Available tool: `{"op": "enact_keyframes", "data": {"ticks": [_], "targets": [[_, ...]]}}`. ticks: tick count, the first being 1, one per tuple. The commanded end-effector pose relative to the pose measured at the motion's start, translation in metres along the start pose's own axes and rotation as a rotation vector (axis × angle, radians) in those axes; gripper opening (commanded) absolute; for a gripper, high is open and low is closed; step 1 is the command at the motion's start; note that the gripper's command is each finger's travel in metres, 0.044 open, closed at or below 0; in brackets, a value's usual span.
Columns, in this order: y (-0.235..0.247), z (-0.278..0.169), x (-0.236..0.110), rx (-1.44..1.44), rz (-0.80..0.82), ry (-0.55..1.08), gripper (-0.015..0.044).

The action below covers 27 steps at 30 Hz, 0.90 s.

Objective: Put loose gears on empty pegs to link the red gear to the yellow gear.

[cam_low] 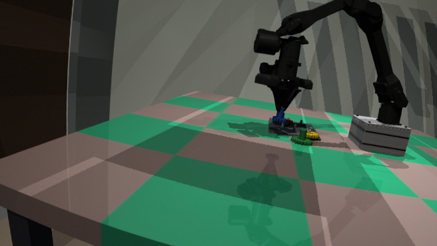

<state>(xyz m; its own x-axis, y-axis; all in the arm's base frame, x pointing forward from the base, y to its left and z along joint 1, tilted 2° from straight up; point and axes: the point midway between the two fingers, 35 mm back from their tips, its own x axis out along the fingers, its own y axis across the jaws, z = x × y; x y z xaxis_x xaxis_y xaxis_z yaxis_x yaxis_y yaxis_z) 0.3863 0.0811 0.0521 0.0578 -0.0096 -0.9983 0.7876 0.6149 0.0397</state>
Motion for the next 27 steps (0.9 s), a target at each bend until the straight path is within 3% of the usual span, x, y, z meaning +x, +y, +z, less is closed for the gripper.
{"op": "enact_keyframes", "data": {"ticks": [1,27], "targets": [[0.0,0.0,-0.013,0.004,0.004,-0.006,0.0],[-0.006,-0.006,-0.087,0.003,0.003,-0.005,0.0]]}}
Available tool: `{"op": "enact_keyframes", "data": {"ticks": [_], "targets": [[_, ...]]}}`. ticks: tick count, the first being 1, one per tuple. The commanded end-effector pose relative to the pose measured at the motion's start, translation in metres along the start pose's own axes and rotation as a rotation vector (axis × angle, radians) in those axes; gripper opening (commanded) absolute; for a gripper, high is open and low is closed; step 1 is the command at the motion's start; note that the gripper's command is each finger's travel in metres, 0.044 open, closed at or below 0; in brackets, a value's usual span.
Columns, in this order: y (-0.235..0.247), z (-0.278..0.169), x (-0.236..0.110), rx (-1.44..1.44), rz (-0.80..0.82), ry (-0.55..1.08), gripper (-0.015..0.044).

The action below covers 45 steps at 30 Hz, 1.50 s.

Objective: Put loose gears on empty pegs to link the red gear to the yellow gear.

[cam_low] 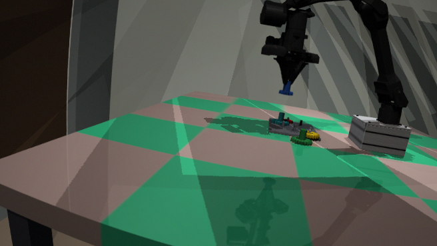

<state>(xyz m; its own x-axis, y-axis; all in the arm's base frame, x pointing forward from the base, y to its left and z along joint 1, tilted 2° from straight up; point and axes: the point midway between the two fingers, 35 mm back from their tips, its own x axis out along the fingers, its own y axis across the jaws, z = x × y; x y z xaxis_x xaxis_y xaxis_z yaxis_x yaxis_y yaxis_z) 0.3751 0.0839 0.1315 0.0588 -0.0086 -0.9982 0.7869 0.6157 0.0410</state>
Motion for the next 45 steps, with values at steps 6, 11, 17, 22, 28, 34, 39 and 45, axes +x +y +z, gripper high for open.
{"op": "enact_keyframes", "data": {"ticks": [6,11,17,22,28,34,39,45], "targets": [[-0.008,0.009,0.0,0.004,0.001,-0.006,0.0],[-0.015,0.02,0.008,0.004,0.0,-0.007,0.0],[-0.025,0.032,0.017,0.004,-0.001,-0.008,0.0],[-0.034,0.041,0.025,0.004,-0.001,-0.008,0.0],[-0.045,0.052,0.034,0.004,-0.002,-0.009,0.0],[-0.057,0.062,0.043,0.004,-0.003,-0.01,0.0],[-0.067,0.07,0.05,0.004,-0.004,-0.011,0.0],[-0.08,0.078,0.059,0.004,-0.005,-0.011,0.0]]}}
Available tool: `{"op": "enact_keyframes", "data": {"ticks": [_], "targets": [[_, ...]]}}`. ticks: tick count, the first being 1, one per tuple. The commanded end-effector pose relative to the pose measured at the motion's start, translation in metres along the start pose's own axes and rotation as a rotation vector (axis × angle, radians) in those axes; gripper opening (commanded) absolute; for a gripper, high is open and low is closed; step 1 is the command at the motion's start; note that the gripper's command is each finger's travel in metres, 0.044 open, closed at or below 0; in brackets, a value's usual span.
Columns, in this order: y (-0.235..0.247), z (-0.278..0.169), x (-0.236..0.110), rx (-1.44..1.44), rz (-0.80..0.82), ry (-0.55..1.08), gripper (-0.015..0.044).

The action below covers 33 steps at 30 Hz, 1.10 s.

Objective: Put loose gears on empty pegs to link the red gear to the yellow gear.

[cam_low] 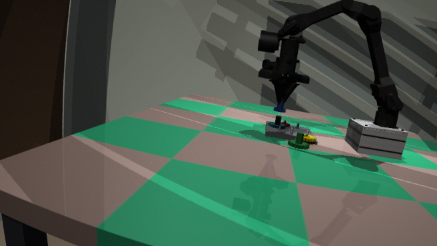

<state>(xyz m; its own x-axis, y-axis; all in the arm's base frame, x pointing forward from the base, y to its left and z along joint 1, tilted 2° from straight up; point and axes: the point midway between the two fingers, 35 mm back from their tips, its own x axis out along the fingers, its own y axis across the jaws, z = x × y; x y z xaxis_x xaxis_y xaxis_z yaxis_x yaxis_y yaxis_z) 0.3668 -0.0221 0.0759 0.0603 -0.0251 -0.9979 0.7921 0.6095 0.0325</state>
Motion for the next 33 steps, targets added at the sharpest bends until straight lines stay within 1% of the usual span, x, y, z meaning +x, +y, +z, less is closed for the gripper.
{"op": "enact_keyframes", "data": {"ticks": [1,13,22,26,33], "targets": [[-0.008,0.004,0.005,-0.004,0.004,0.002,0.0],[-0.034,0.017,0.022,-0.004,0.002,0.001,0.0],[-0.036,0.018,0.022,0.0,0.002,0.001,0.0],[-0.036,0.018,0.022,0.055,0.002,0.001,0.0],[-0.036,0.018,0.022,0.243,0.002,0.001,0.0]]}}
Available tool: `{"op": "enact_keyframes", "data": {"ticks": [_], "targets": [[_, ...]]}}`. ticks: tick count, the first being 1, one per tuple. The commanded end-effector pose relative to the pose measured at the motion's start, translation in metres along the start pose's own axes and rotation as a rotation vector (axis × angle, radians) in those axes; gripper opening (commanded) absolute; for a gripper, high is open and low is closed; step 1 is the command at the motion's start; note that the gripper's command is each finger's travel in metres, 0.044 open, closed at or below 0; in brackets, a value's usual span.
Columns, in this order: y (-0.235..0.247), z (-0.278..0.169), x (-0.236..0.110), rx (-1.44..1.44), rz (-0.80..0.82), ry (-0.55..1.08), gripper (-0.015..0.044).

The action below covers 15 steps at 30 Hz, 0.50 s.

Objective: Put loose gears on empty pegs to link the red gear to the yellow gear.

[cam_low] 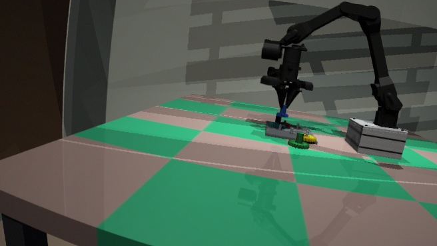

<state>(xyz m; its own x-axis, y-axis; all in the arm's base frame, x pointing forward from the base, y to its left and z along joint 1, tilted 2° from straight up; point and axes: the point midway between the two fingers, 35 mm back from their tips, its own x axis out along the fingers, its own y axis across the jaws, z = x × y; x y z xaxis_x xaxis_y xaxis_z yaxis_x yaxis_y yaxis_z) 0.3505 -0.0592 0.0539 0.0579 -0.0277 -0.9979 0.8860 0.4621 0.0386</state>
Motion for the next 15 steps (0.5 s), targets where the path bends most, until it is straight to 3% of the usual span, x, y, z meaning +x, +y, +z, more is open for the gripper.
{"op": "enact_keyframes", "data": {"ticks": [1,15], "targets": [[0.0007,-0.0003,-0.0003,0.098,0.005,0.003,0.0],[0.0007,-0.0003,-0.0003,0.292,0.005,0.003,0.0]]}}
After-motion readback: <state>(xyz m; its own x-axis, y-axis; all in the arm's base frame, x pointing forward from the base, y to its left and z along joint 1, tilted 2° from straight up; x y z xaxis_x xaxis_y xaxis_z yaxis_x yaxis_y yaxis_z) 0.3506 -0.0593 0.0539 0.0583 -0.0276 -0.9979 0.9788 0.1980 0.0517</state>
